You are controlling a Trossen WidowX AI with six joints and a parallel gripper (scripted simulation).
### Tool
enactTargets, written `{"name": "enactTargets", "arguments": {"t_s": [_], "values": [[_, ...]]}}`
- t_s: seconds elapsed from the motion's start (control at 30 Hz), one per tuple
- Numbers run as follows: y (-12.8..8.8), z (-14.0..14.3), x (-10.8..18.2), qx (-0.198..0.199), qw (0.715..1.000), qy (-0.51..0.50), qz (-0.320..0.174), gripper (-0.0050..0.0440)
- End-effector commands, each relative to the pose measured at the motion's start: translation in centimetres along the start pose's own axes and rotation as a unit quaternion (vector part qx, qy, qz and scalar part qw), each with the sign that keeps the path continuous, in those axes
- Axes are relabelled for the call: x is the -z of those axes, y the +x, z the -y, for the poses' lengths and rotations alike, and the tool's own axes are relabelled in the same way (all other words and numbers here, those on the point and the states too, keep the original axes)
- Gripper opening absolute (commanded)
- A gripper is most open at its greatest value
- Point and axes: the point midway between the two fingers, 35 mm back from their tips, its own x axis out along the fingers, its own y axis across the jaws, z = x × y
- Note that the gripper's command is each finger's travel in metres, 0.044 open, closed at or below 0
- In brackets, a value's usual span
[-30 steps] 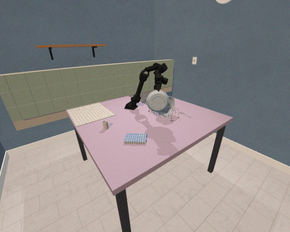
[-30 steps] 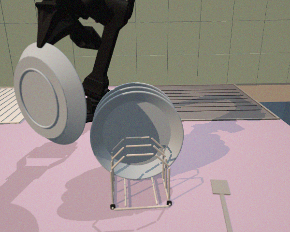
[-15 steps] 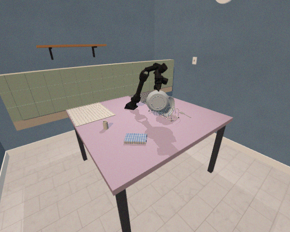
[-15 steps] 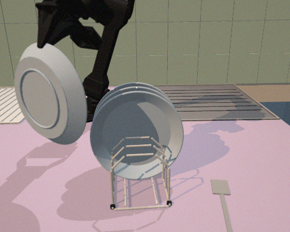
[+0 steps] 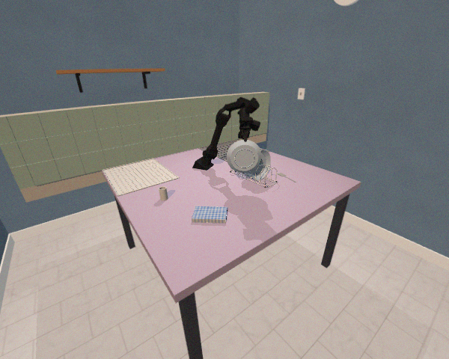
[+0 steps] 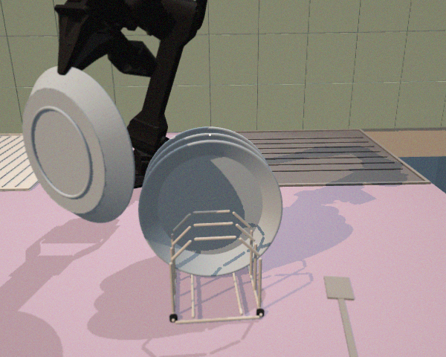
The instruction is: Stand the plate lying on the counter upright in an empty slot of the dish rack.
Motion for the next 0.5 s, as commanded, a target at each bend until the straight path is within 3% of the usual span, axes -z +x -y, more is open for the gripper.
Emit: {"name": "enactTargets", "arguments": {"t_s": [0.0,0.47], "values": [[0.0,0.0,0.0,0.001,1.0,-0.006,0.006,0.0],[2.1,-1.3,0.0,0.003,0.999,-0.034,0.037,0.0]]}}
